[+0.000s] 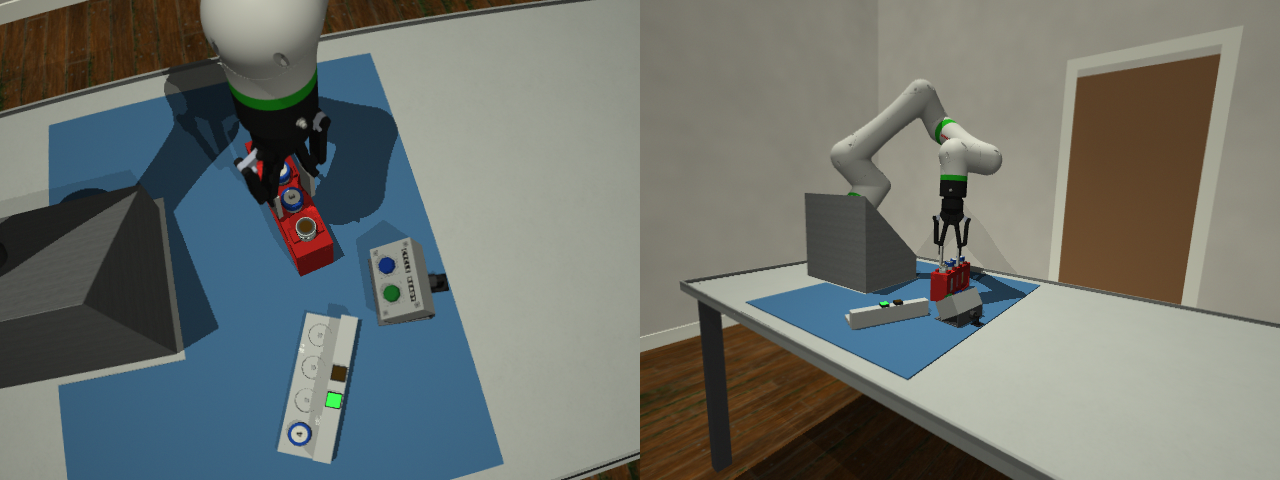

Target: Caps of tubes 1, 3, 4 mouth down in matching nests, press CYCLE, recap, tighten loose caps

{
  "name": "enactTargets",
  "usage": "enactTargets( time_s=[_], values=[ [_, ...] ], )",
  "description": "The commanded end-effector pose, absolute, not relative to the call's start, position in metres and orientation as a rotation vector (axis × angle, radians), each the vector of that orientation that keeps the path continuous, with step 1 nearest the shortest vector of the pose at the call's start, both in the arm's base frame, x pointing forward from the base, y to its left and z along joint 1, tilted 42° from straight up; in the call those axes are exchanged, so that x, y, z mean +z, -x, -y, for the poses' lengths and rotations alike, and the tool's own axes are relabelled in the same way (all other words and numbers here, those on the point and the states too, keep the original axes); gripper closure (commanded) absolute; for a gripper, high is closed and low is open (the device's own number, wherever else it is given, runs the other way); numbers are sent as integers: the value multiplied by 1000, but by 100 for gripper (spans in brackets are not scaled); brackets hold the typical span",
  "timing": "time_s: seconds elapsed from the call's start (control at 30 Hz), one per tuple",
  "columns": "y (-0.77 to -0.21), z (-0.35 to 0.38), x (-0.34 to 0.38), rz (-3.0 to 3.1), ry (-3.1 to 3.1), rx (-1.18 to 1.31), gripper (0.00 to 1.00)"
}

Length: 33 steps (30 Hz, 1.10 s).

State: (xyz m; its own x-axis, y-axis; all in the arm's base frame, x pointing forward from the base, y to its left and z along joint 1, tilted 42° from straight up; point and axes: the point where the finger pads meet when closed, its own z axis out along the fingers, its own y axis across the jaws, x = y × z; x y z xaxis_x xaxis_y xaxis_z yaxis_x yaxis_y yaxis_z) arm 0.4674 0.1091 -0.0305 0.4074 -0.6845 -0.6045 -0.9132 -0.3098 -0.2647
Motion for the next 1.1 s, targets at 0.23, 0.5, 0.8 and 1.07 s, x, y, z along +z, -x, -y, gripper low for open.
enactTargets(
  time_s=[0.23, 0.5, 0.8, 1.07],
  values=[
    [-468, -109, -31, -1292, 2098, 500, 100],
    [-468, -109, -31, -1292, 2098, 500, 100],
    [-468, -109, -31, -1720, 1839, 667, 100],
    [-468, -109, -31, -1860, 1732, 721, 100]
  ],
)
